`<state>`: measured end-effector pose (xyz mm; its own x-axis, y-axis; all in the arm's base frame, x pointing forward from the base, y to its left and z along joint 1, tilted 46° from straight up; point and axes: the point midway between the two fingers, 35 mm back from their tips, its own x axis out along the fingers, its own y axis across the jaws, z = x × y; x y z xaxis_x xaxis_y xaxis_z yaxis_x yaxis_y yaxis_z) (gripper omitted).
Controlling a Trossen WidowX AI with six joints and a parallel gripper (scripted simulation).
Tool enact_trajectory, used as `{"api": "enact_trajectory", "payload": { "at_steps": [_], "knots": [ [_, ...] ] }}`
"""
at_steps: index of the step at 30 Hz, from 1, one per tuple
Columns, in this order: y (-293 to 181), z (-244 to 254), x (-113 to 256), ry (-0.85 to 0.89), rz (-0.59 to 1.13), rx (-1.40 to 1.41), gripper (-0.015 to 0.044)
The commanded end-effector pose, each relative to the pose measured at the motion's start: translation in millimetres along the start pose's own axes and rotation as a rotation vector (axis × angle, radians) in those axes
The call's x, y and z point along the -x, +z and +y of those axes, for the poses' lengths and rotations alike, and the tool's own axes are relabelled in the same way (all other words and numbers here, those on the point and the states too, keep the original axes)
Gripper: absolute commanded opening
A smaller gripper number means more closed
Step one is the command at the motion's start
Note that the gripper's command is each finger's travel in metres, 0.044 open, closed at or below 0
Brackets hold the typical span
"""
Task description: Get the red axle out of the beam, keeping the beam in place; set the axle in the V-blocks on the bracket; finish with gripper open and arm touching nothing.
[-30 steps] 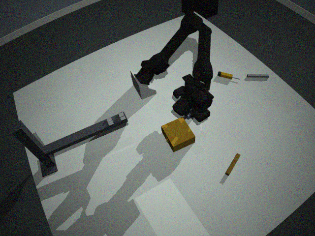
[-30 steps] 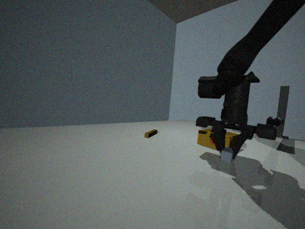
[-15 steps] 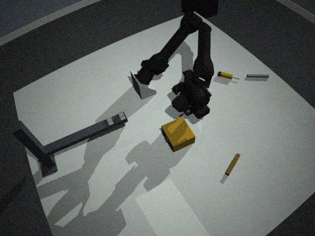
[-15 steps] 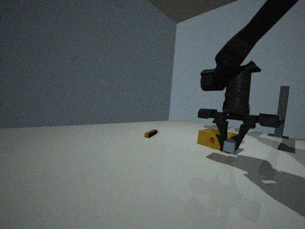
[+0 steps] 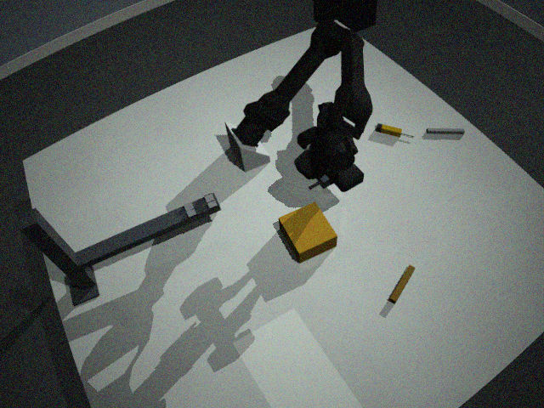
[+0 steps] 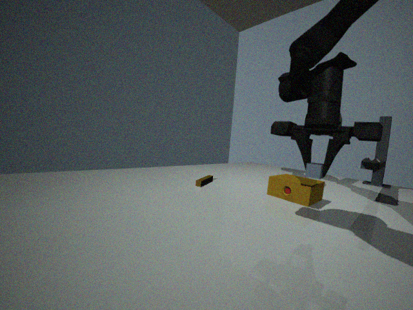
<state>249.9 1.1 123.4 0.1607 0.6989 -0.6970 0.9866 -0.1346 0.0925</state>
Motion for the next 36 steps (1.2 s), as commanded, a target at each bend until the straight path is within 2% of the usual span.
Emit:
{"api": "enact_trajectory", "payload": {
  "at_steps": [1, 8, 25, 36],
  "knots": [
    [0, 0, 1, -0.001, -0.005, -0.054, 0.0],
    [-2, 10, 2, 0.0, -0.006, -0.12, 0.0],
    [-17, 76, 4, 0.004, -0.004, -0.176, 0.0],
    [-18, 80, -7, 0.004, -0.005, -0.178, 0.0]
  ]
}}
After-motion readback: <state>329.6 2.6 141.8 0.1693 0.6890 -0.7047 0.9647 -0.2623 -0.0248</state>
